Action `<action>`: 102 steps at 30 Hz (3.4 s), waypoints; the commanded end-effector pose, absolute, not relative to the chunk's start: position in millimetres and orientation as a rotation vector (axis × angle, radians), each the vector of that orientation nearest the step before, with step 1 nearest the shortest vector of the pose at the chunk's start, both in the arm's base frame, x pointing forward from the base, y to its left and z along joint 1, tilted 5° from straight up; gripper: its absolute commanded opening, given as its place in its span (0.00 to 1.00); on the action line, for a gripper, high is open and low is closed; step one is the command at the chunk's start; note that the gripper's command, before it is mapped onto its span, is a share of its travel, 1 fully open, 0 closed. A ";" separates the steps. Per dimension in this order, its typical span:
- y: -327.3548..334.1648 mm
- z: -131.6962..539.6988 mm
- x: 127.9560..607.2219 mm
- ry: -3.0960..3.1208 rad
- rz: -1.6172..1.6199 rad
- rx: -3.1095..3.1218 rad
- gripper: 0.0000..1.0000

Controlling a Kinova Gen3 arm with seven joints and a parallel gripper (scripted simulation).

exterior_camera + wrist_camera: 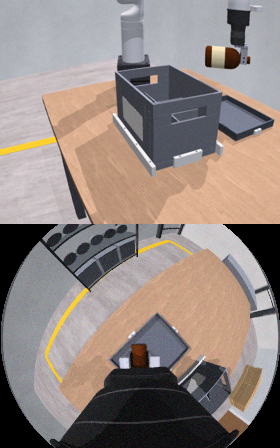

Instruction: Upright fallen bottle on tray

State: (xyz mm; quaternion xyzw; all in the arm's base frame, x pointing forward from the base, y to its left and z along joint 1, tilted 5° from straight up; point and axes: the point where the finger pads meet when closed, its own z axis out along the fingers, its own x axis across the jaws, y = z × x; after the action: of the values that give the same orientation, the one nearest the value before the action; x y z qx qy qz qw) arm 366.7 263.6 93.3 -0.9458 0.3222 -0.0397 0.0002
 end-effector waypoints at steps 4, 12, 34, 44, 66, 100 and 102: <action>265.2 93.5 363.5 1.108 -0.120 -2.934 0.00; 265.1 93.4 363.4 1.245 -0.120 -2.874 0.00; 265.2 93.7 363.7 1.363 -0.119 -2.816 0.00; 265.2 93.7 363.7 1.363 -0.119 -2.816 0.00; 265.3 93.7 363.8 1.384 -0.119 -2.805 0.00; 266.0 94.2 364.8 1.716 -0.115 -2.602 0.00; 266.0 94.2 364.8 1.716 -0.115 -2.602 0.00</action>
State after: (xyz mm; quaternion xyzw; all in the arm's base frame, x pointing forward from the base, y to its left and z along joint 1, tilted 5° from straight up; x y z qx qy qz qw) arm 366.0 263.4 93.1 -0.8357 0.5477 -0.0386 0.0101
